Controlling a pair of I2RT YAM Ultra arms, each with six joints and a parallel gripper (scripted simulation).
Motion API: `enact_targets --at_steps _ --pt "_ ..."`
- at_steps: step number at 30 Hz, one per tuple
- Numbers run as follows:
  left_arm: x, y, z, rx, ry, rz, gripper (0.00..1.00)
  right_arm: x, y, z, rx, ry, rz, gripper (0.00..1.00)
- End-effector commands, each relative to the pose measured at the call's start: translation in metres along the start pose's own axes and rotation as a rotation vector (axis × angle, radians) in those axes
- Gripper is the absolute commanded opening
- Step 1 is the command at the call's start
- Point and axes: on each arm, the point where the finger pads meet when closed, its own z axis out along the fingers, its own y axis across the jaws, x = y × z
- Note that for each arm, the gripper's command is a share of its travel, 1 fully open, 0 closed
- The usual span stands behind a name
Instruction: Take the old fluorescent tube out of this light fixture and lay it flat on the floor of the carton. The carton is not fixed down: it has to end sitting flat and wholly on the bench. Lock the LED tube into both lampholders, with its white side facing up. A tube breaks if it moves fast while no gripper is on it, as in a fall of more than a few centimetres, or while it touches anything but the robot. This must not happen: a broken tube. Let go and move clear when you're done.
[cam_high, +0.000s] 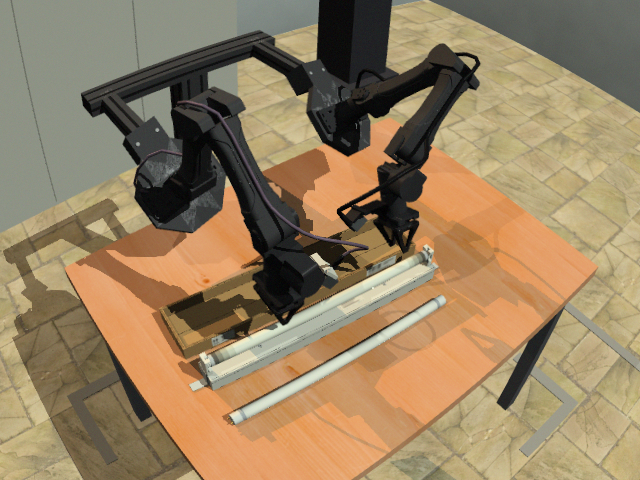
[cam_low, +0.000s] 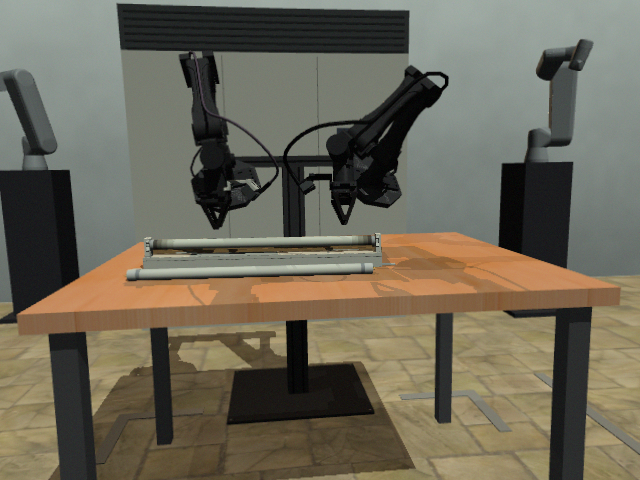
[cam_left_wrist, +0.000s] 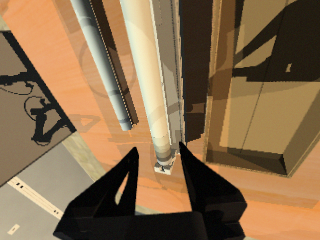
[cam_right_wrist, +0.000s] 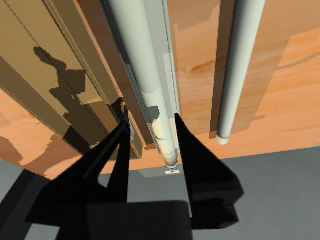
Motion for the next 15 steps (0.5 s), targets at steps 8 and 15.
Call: enact_targets --at_steps 8,15 --pt "-0.007 0.009 0.021 -0.016 -0.018 -0.012 0.49 -0.002 0.001 0.026 -0.009 -0.018 -0.006 0.49" --pt "-0.004 0.014 0.043 -0.031 -0.019 -0.019 0.49 -0.002 0.001 0.048 0.005 -0.019 -0.005 0.49"
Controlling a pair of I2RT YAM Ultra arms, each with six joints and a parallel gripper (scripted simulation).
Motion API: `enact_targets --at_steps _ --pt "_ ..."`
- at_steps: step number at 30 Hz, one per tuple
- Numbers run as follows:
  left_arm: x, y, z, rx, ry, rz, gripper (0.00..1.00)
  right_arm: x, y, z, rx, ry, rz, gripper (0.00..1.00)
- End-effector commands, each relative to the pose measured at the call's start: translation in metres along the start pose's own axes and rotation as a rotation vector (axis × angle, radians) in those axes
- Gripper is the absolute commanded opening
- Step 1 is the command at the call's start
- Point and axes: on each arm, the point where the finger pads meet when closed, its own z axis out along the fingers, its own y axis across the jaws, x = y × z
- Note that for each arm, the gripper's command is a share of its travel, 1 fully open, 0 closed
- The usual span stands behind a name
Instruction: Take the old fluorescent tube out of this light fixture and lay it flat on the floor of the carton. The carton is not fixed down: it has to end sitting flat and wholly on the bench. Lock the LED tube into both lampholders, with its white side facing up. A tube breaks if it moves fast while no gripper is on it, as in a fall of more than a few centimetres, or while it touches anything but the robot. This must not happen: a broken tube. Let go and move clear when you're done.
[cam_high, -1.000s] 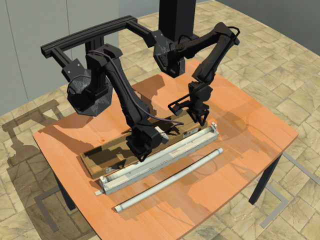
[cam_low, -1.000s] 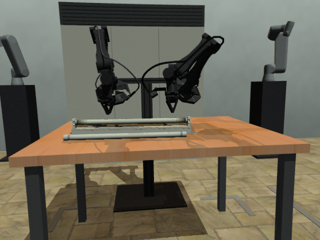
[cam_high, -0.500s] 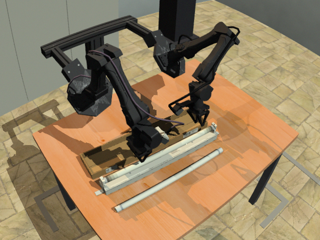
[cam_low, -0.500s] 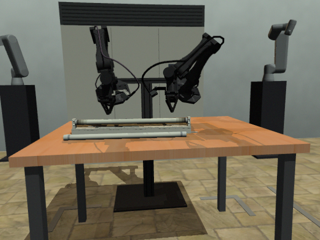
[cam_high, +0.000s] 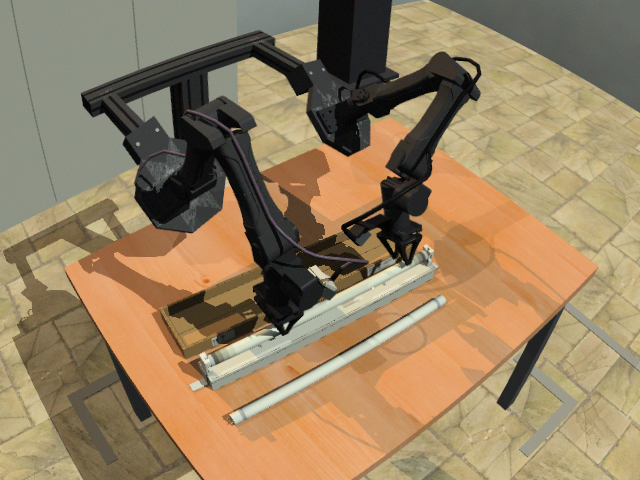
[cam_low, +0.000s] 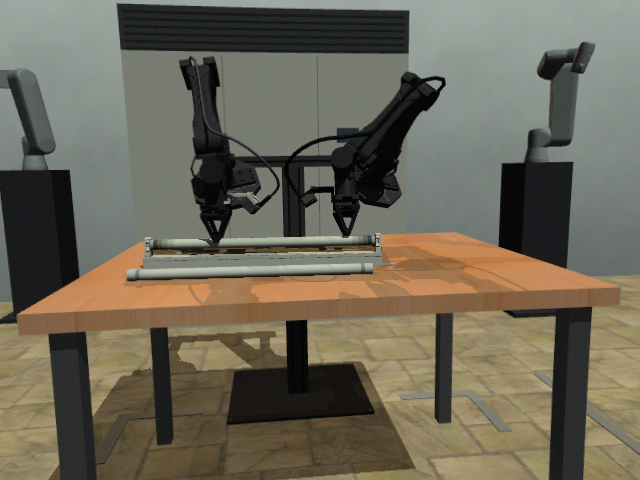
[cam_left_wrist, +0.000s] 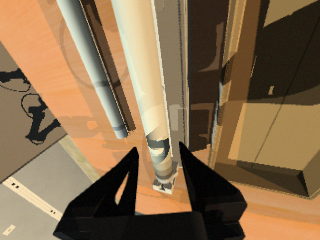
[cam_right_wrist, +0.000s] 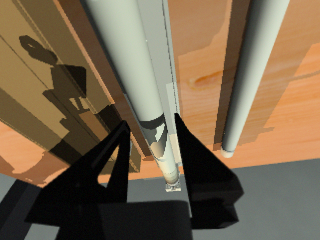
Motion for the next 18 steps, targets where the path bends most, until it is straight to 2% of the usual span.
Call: enact_targets --at_steps 1,4,5,8,11,13,14,16,17,18 --pt "-0.011 0.013 0.008 -0.033 -0.034 -0.006 0.49 -0.002 0.001 0.016 0.003 -0.02 -0.005 0.49" --pt "-0.009 0.013 0.018 -0.03 -0.029 -0.007 0.49 -0.002 0.002 0.024 0.003 -0.02 -0.005 0.49" --pt "-0.008 0.013 0.021 -0.03 -0.029 -0.008 0.49 -0.008 -0.006 0.017 0.015 -0.031 -0.014 0.49" --pt "-0.012 0.02 0.003 -0.033 -0.043 -0.002 0.49 -0.006 -0.02 -0.001 0.053 -0.032 -0.007 0.49" --pt "-0.011 0.028 0.001 -0.056 -0.046 -0.018 0.49 -0.007 -0.019 0.005 0.052 -0.033 -0.003 0.49" --pt "-0.018 -0.013 0.011 0.01 -0.041 0.03 0.49 -0.002 0.006 0.008 -0.007 -0.022 -0.009 0.49" --pt "-0.018 -0.019 0.012 0.024 -0.039 0.044 0.49 -0.001 0.001 0.007 0.001 -0.021 -0.006 0.49" --pt "-0.017 0.001 0.008 -0.002 -0.042 0.022 0.49 -0.002 -0.009 0.008 0.034 -0.023 0.007 0.49" --pt "-0.014 0.019 0.003 -0.037 -0.046 -0.015 0.49 -0.001 -0.003 0.007 0.015 -0.02 0.006 0.49" --pt "-0.013 0.022 0.002 -0.041 -0.046 -0.017 0.11 -0.001 -0.002 0.007 0.009 -0.02 0.003 0.49"
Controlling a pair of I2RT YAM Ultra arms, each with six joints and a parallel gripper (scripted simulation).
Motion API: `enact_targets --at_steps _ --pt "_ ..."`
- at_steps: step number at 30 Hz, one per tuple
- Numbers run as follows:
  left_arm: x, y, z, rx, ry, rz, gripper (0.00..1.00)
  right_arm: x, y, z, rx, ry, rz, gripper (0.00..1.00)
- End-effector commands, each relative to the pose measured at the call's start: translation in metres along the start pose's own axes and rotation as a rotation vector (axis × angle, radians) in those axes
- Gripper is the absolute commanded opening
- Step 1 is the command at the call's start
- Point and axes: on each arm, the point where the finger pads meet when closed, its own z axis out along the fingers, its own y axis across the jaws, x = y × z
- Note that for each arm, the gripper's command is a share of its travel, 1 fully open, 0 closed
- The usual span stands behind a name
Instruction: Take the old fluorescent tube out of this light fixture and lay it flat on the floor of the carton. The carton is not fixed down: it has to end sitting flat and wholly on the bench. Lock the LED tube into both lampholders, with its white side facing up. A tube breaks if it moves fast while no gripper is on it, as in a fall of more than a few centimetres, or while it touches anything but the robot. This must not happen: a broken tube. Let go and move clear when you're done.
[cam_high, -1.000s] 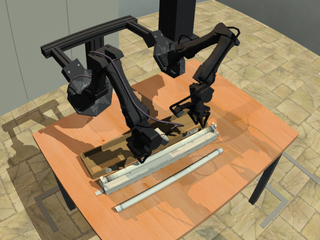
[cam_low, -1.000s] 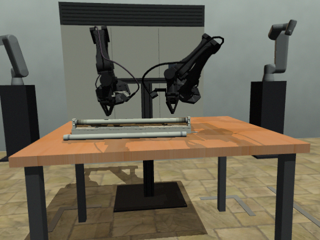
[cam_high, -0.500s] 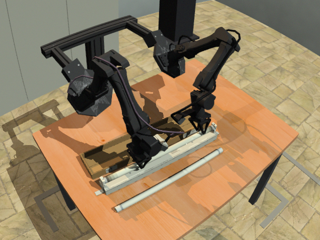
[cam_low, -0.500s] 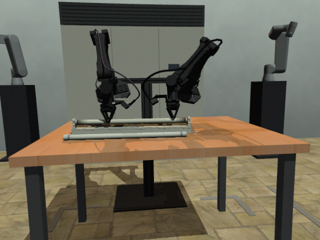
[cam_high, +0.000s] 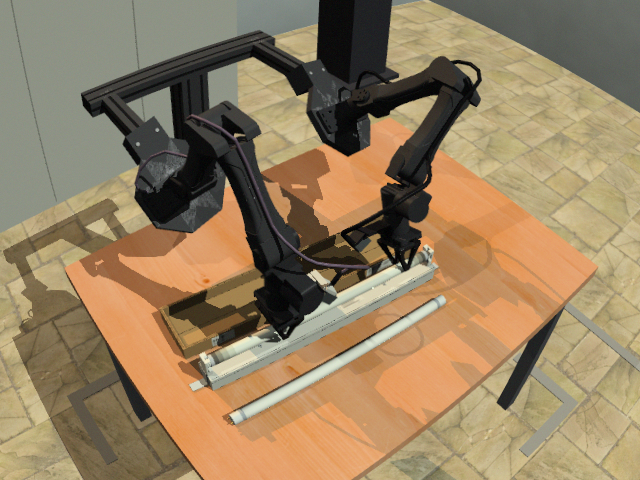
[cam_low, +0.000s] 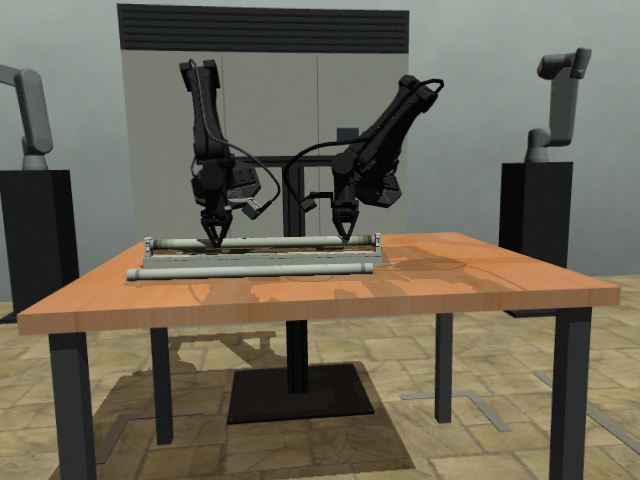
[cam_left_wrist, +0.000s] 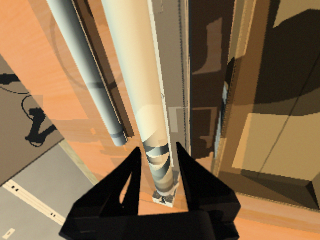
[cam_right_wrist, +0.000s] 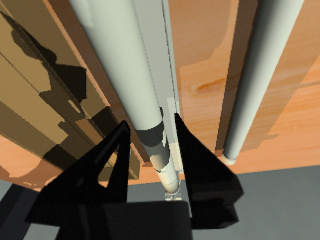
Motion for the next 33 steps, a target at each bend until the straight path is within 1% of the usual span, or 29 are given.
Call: enact_targets --at_steps 1,3,16,17,20,22,33 --pt "-0.01 0.023 -0.013 -0.042 -0.039 -0.023 0.11 0.0 -0.001 -0.008 0.011 -0.017 0.007 0.49" --pt "-0.011 0.006 -0.01 -0.013 -0.036 0.007 0.11 0.0 -0.001 -0.008 0.011 -0.017 0.007 0.49" --pt "-0.013 0.005 -0.008 -0.013 -0.036 0.008 0.11 0.0 -0.001 -0.008 0.011 -0.017 0.007 0.49" --pt "-0.013 0.005 -0.008 -0.013 -0.036 0.008 0.11 0.0 -0.001 -0.008 0.011 -0.017 0.007 0.11" --pt "-0.013 0.004 -0.008 -0.011 -0.036 0.01 0.11 0.0 -0.005 -0.008 0.027 -0.018 0.013 0.11" --pt "-0.013 0.004 -0.008 -0.011 -0.036 0.01 0.11 0.0 -0.004 -0.003 0.021 -0.018 0.013 0.11" --pt "-0.013 0.004 -0.008 -0.011 -0.036 0.01 0.11 0.0 -0.004 -0.003 0.018 -0.017 0.012 0.11"
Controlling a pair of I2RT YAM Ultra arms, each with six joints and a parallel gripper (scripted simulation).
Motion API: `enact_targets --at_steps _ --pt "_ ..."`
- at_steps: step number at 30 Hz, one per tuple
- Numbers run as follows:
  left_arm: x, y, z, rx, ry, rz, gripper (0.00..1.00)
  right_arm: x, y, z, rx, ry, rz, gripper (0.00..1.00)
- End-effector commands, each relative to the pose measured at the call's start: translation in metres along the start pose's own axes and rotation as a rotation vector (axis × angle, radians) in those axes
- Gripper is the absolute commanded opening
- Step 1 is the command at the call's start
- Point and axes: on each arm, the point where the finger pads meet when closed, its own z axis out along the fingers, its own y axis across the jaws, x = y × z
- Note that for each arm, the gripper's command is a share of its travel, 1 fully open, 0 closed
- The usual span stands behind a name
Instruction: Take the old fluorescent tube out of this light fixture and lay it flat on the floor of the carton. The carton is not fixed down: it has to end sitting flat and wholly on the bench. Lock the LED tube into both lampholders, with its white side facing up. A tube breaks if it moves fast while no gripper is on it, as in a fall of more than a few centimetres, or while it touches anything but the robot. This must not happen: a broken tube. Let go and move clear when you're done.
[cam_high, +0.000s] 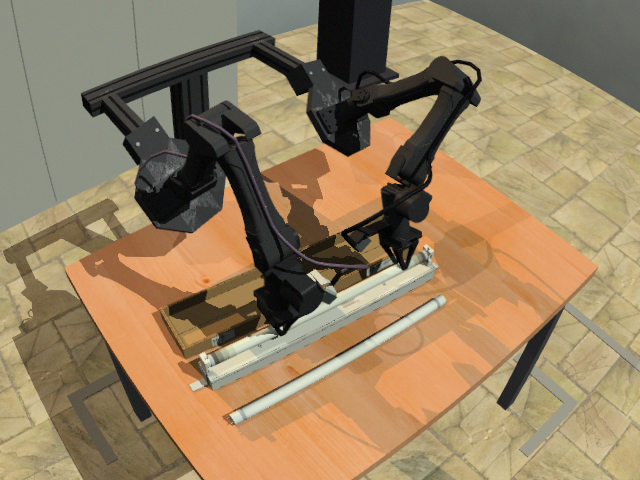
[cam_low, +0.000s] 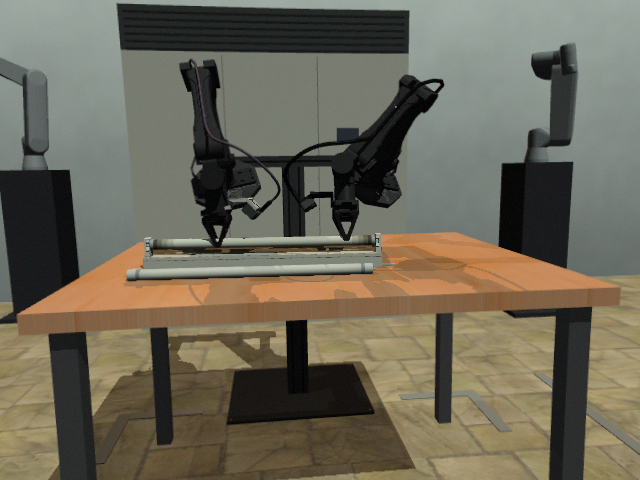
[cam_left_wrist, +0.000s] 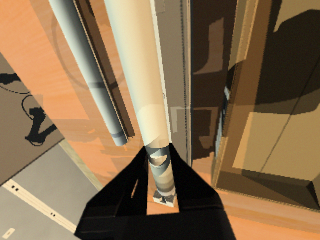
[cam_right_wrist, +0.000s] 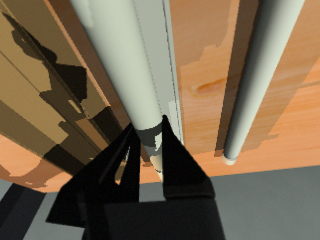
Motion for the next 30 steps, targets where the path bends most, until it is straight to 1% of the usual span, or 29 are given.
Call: enact_targets --at_steps 1,6,7,8,9,12,13,14,15,17,18,19,20,22,23,24,28,29,30 --pt "-0.013 0.003 -0.008 -0.009 -0.035 0.012 0.11 0.0 -0.004 -0.002 0.02 -0.017 0.013 0.11" --pt "-0.012 0.002 -0.008 -0.021 -0.036 0.015 0.11 -0.001 0.001 -0.002 0.015 -0.019 0.011 0.11" --pt "-0.012 -0.002 -0.009 -0.016 -0.035 0.02 0.11 -0.002 -0.008 -0.007 0.039 -0.022 0.012 0.11" --pt "-0.011 -0.005 -0.009 -0.012 -0.035 0.02 0.11 -0.003 -0.01 -0.009 0.045 -0.024 0.01 0.11" --pt "-0.012 0.005 -0.009 -0.02 -0.036 0.005 0.11 -0.003 -0.008 -0.009 0.036 -0.023 0.009 0.11" --pt "-0.01 0.007 -0.008 -0.027 -0.032 0.006 0.11 -0.004 -0.006 -0.005 0.032 -0.024 0.005 0.11" --pt "-0.011 0.004 -0.01 -0.029 -0.036 0.011 0.11 -0.005 -0.001 -0.007 0.031 -0.027 0.005 0.11" --pt "-0.01 -0.002 -0.01 -0.022 -0.035 0.018 0.11 -0.007 -0.008 -0.009 0.045 -0.031 0.004 0.11" --pt "-0.01 0.009 -0.011 -0.039 -0.037 0.002 0.11 -0.008 -0.007 -0.006 0.038 -0.032 0.001 0.11" --pt "-0.008 0.002 -0.012 -0.031 -0.036 0.012 0.11 -0.009 -0.001 -0.007 0.035 -0.035 -0.002 0.11" --pt "-0.01 0.006 -0.01 -0.037 -0.036 0.007 0.11 -0.01 -0.008 -0.009 0.05 -0.036 0.0 0.11" --pt "-0.011 0.006 -0.01 -0.038 -0.036 0.008 0.11 -0.01 -0.007 -0.005 0.04 -0.034 0.0 0.11" --pt "-0.01 -0.002 -0.01 -0.026 -0.035 0.02 0.11 -0.009 0.001 -0.004 0.028 -0.033 -0.001 0.11" --pt "-0.009 0.009 -0.011 -0.046 -0.037 0.003 0.11 -0.01 -0.01 -0.01 0.056 -0.036 0.002 0.11" --pt "-0.008 0.002 -0.012 -0.039 -0.036 0.012 0.11 -0.01 -0.008 -0.009 0.057 -0.036 0.002 0.11" --pt "-0.009 0.004 -0.011 -0.042 -0.036 0.01 0.11 -0.01 -0.001 -0.007 0.044 -0.034 0.0 0.11" --pt "-0.011 0.0 -0.009 -0.031 -0.035 0.019 0.11 -0.01 -0.005 -0.005 0.032 -0.032 -0.001 0.11" --pt "-0.009 0.001 -0.007 -0.038 -0.032 0.014 0.11 -0.008 -0.006 -0.004 0.048 -0.023 0.0 0.11" --pt "-0.009 -0.003 -0.01 -0.035 -0.035 0.02 0.11 -0.01 0.0 -0.007 0.045 -0.033 0.0 0.11"
